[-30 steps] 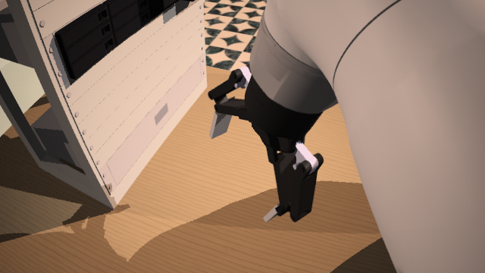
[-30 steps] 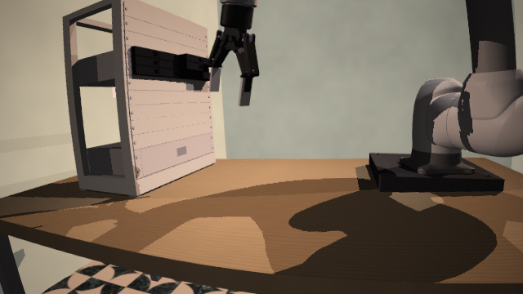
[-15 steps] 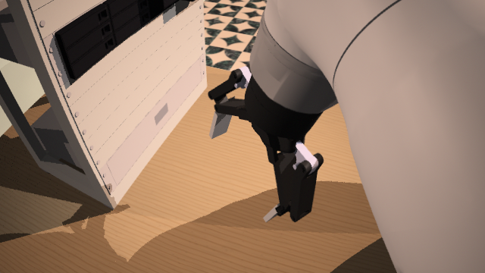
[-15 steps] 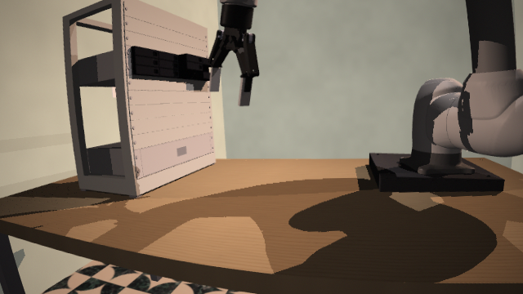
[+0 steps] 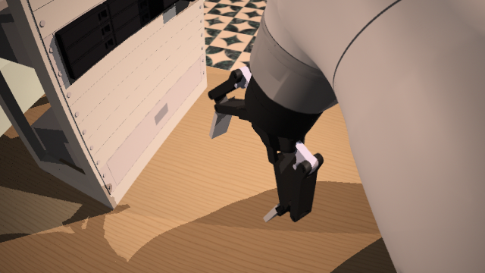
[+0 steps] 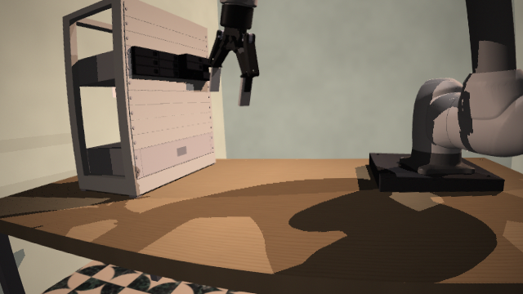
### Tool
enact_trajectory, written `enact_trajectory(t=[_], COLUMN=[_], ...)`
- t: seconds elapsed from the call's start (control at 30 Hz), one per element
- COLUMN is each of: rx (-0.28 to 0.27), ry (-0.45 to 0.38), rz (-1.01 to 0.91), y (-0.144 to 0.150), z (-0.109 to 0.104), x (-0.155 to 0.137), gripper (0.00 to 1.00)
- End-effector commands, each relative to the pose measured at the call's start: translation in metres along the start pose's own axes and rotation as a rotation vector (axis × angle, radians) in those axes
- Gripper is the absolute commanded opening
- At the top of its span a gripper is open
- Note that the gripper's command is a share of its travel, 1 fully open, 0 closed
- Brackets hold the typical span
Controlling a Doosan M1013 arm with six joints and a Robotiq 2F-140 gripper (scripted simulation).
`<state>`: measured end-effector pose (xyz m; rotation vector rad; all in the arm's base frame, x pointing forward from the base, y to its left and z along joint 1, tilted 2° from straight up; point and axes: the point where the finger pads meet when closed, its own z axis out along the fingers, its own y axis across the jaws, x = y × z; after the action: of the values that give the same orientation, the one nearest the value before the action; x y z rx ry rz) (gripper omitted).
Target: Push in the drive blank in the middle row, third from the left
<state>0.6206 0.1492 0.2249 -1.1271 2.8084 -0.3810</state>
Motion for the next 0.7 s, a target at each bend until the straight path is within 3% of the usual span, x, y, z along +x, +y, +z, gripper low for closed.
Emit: enact_trajectory(t=[0.0, 0.3, 0.67], rx=[0.0, 0.009, 0.06], ry=[0.0, -0.023, -0.124], rz=[0.0, -0.008, -0.043], y=[0.0, -0.008, -0.042], z=[0.0, 0.005, 0.022], x=[0.0, 0.0, 0.004], gripper=[1.0, 1.0, 1.0])
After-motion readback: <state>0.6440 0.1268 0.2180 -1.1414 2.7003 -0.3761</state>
